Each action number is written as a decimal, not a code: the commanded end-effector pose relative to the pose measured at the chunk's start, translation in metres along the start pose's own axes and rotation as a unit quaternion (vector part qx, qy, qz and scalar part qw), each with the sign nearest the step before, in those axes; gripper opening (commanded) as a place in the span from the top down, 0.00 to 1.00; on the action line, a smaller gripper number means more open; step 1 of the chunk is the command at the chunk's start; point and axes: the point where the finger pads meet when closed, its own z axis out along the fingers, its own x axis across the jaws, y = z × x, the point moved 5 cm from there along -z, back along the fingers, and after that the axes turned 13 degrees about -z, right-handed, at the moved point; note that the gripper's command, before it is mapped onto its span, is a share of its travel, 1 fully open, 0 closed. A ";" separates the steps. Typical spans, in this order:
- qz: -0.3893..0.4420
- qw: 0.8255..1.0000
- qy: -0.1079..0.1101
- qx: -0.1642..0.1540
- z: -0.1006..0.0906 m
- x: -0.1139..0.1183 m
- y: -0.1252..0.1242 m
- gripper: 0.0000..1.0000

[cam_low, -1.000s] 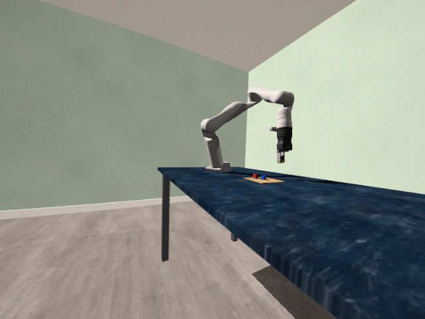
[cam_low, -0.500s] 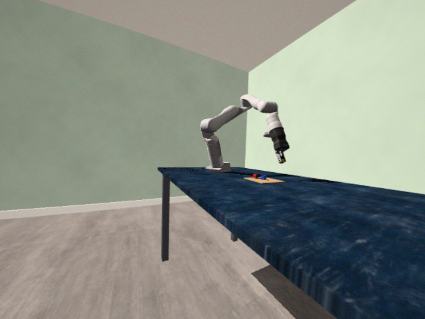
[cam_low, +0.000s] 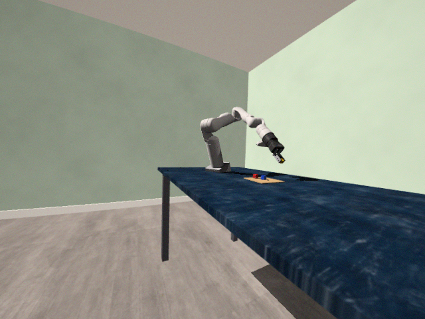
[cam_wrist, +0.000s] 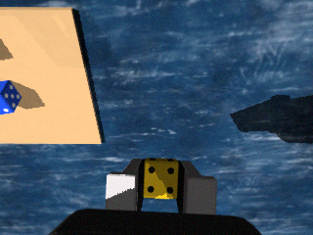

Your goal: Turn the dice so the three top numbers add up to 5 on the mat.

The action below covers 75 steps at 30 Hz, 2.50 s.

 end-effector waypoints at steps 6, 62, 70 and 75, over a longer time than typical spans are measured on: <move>-0.021 0.997 -0.008 -0.069 -0.005 0.004 -0.012 0.60; -0.020 0.992 -0.019 -0.124 0.047 0.015 -0.072 0.60; -0.020 0.992 -0.019 -0.124 0.047 0.015 -0.072 0.60; -0.020 0.992 -0.019 -0.124 0.047 0.015 -0.072 0.60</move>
